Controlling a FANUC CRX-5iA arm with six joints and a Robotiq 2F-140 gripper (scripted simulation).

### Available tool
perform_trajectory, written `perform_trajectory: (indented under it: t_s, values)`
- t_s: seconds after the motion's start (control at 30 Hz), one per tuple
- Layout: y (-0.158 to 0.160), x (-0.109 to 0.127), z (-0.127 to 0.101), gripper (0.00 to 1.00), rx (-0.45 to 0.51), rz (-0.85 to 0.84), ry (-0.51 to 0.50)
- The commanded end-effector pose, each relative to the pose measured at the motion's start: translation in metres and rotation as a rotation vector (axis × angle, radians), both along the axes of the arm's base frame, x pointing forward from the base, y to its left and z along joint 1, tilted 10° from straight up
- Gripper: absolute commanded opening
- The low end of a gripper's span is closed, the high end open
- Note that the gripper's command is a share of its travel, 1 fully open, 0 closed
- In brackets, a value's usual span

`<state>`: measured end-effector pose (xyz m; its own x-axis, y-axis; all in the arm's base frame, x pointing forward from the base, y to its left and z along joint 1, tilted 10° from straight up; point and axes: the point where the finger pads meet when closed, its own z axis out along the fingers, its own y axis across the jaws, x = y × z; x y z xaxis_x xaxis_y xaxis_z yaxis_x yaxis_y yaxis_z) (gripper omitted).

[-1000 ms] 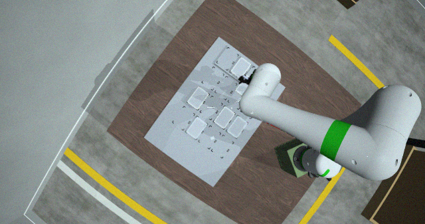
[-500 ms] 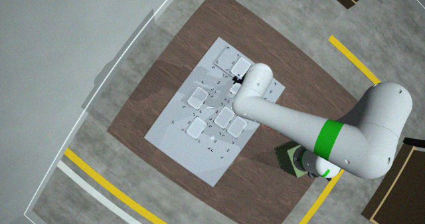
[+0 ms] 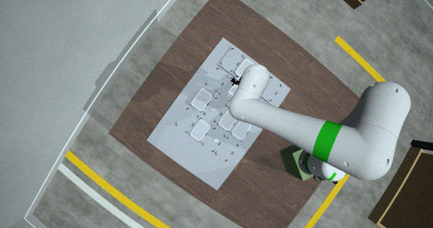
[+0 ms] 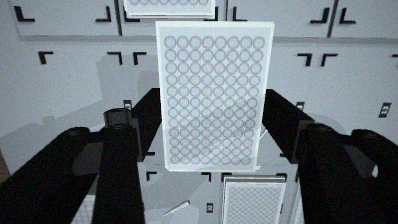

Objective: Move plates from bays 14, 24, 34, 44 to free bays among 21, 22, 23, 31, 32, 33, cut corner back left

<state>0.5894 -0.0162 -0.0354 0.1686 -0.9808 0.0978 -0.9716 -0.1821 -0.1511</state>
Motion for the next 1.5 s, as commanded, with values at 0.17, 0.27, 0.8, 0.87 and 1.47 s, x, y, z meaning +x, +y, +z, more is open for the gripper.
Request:
perform_trajectory:
  t_s: [0.17,0.27,0.8,0.87,1.47]
  values:
    - [0.018,0.017,0.002,0.1,0.0,0.0,-0.001]
    - [0.022,0.021,0.003,0.1,0.0,0.0,-0.001]
    - [0.038,0.035,0.004,0.1,0.0,0.0,-0.001]
    - [0.038,0.035,0.004,0.1,0.0,0.0,-0.001]
    - [0.036,0.037,-0.013,0.1,0.0,0.0,-0.001]
